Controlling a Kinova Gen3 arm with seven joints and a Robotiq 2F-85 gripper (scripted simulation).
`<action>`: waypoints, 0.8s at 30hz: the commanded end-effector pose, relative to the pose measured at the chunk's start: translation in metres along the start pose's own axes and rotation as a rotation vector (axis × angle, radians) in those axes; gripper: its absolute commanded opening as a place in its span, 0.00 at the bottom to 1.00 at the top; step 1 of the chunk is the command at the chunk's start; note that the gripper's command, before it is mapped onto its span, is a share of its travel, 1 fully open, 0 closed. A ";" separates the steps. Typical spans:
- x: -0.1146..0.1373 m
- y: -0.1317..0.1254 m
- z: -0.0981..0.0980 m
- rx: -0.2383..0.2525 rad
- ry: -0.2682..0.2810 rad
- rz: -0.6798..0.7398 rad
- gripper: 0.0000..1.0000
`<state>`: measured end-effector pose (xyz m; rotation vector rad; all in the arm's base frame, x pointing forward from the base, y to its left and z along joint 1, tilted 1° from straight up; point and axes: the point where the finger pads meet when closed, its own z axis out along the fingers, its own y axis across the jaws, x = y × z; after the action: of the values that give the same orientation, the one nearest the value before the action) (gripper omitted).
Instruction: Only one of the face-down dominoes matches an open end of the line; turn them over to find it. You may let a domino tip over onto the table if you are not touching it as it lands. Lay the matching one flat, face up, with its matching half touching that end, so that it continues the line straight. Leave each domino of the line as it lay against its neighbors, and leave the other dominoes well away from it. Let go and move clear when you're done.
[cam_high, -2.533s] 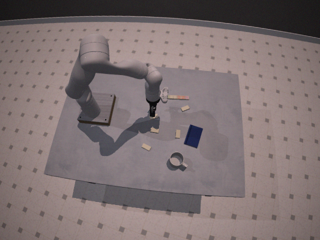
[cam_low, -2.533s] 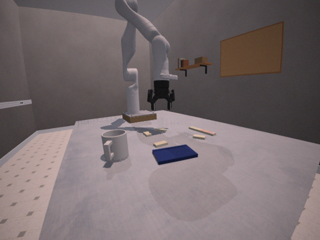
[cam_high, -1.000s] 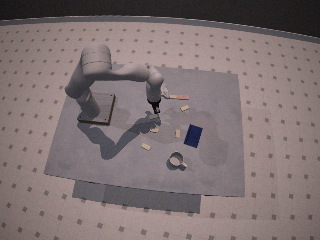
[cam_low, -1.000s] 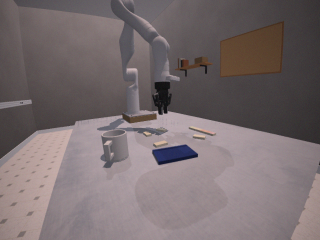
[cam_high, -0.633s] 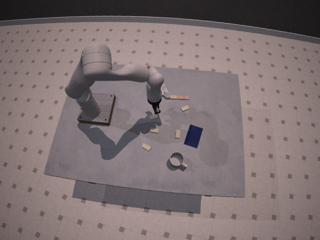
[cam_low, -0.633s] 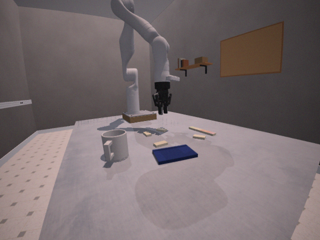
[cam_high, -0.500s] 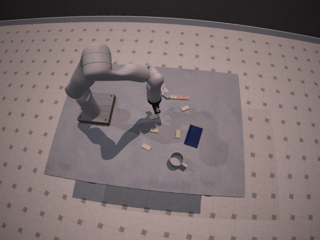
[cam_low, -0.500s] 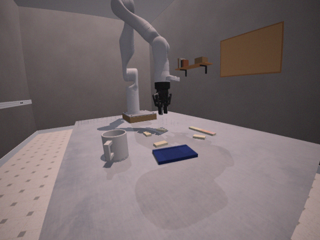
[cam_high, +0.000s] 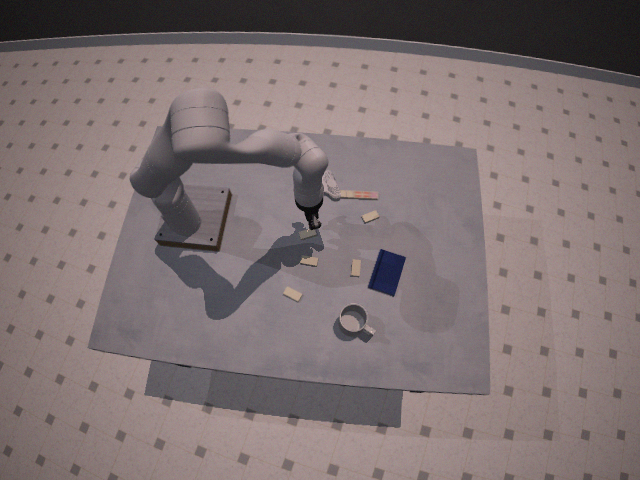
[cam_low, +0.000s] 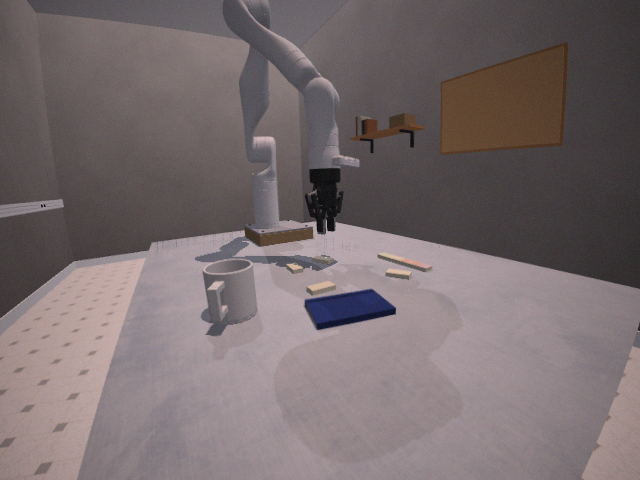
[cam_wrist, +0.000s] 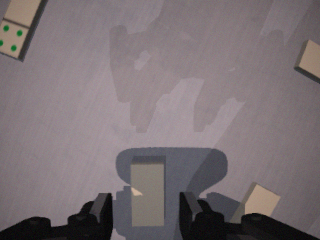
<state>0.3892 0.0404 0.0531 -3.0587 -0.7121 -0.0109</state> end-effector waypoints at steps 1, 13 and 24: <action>0.000 0.000 0.006 -0.001 0.002 0.000 0.47; 0.000 0.001 0.027 -0.001 0.002 0.000 0.47; 0.000 0.001 0.045 -0.001 0.002 0.000 0.47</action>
<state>0.3897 0.0392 0.0118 -3.0592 -0.7112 -0.0110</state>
